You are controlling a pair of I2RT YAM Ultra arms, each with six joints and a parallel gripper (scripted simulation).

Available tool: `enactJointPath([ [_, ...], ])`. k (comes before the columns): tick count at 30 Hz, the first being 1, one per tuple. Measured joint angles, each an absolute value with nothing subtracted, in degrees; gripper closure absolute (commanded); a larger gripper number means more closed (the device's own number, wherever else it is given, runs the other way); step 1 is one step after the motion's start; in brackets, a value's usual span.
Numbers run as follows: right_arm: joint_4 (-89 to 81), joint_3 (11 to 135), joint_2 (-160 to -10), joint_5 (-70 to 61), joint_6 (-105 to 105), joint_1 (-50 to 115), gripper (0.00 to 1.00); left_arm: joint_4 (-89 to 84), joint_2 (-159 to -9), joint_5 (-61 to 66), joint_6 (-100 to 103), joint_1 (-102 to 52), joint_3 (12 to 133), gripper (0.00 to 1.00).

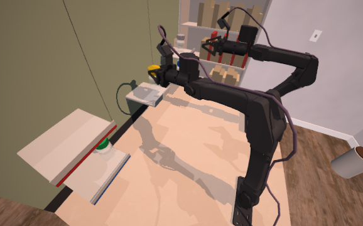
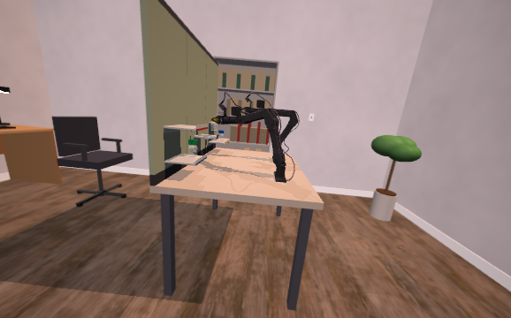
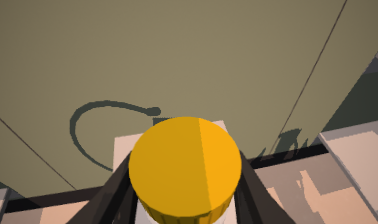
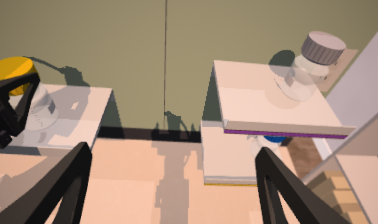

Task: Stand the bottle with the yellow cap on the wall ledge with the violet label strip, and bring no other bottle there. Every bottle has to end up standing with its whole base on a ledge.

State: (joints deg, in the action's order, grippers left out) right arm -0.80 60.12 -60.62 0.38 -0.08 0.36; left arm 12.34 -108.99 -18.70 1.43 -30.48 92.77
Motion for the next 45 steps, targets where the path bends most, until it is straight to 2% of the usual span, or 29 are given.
enactJointPath([
  [45,-0.80,60.12,-60.62,0.38,-0.08,0.36,0.00,20.25,-110.45,-18.39,1.43,-30.13,88.99,0.50],
])
